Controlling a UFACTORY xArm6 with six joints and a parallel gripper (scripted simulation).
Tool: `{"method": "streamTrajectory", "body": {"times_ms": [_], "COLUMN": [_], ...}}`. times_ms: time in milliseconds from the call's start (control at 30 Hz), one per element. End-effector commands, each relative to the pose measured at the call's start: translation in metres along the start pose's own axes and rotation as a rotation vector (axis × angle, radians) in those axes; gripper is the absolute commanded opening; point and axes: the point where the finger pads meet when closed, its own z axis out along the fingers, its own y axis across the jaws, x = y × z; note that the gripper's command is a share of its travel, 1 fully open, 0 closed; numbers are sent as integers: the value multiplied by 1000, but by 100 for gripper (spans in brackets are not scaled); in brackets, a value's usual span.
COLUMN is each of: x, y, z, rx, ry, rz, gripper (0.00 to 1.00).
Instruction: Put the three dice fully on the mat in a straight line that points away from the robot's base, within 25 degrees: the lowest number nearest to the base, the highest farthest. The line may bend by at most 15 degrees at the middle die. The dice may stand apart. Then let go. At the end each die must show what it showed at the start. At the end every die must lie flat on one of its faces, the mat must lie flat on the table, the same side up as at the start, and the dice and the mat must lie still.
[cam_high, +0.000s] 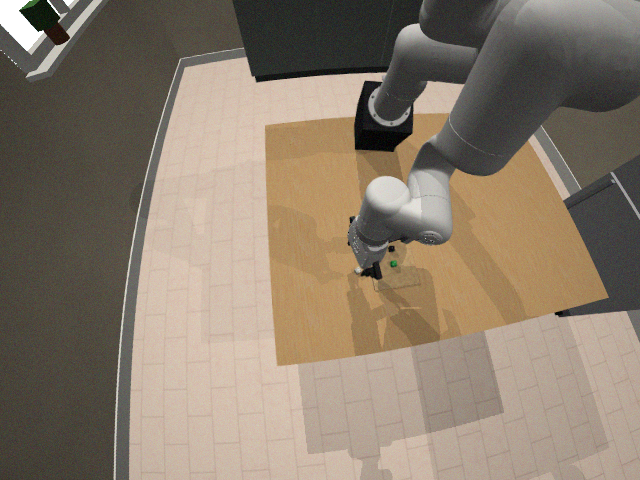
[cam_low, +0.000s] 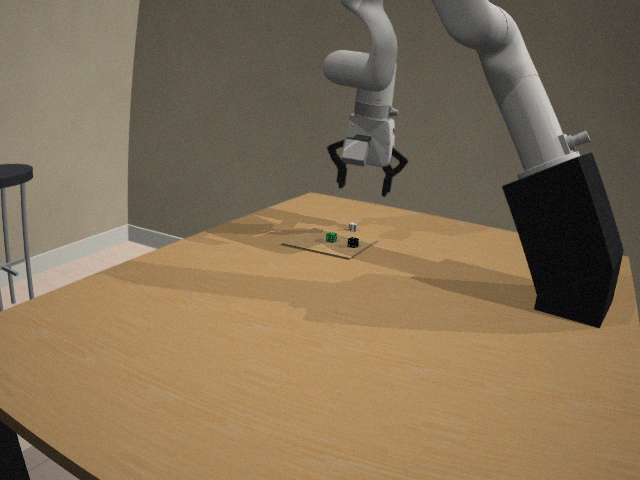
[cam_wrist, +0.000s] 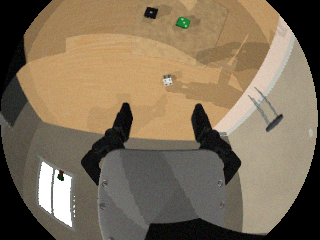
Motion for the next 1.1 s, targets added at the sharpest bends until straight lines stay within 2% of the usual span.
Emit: {"method": "streamTrajectory", "body": {"times_ms": [0, 267, 633, 667, 1067], "x": [-1, 0, 1, 1, 1], "y": [7, 15, 17, 17, 17], "z": [0, 1, 2, 2, 2], "rx": [53, 53, 53, 53, 53], "ry": [50, 53, 53, 53, 53], "rz": [-94, -221, -246, -246, -246], "gripper": [100, 100, 100, 31, 31]}}
